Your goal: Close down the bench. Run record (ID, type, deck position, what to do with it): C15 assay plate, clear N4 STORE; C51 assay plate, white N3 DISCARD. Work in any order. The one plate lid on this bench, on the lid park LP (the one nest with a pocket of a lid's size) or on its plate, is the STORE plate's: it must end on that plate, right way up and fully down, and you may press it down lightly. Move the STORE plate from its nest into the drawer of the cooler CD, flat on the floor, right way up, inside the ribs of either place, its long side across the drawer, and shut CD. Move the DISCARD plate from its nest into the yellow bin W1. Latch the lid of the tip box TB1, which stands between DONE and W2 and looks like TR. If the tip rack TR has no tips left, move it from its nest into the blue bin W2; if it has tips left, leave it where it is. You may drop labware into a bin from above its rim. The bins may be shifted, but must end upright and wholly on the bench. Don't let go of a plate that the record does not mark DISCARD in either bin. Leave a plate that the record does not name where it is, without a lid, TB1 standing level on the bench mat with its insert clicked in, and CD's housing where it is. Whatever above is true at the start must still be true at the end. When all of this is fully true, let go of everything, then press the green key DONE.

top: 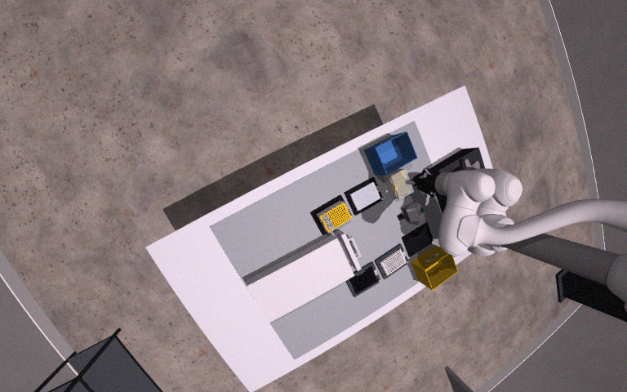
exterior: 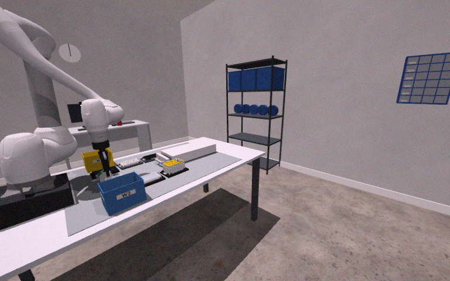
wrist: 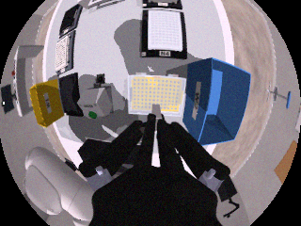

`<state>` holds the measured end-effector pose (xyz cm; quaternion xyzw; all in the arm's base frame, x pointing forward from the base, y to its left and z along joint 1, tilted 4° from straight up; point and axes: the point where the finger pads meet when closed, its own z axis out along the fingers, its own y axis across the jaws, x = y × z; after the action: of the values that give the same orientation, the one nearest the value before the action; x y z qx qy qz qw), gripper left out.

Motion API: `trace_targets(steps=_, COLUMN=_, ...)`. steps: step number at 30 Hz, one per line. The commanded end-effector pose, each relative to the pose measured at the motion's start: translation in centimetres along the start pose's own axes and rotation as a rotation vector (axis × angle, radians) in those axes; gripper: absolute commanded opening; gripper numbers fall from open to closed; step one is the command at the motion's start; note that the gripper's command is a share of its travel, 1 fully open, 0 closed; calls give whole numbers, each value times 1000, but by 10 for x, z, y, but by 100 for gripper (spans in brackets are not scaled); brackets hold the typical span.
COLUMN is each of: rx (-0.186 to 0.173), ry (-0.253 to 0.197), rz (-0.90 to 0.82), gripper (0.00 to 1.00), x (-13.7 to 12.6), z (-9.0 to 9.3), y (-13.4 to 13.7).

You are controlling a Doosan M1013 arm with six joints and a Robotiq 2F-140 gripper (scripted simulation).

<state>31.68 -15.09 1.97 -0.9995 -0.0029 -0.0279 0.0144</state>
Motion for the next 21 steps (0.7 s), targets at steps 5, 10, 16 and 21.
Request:
trace_targets(steps=5, rx=0, ry=0, rz=0, gripper=0, x=0, z=-10, y=0)
trace_targets(steps=10, rx=0, ry=0, rz=0, gripper=0, x=0, z=-20, y=0)
trace_targets(steps=16, rx=0, ry=0, rz=0, gripper=0, x=0, z=-32, y=0)
trace_targets(steps=21, rx=0, ry=0, rz=0, gripper=0, x=0, z=-40, y=0)
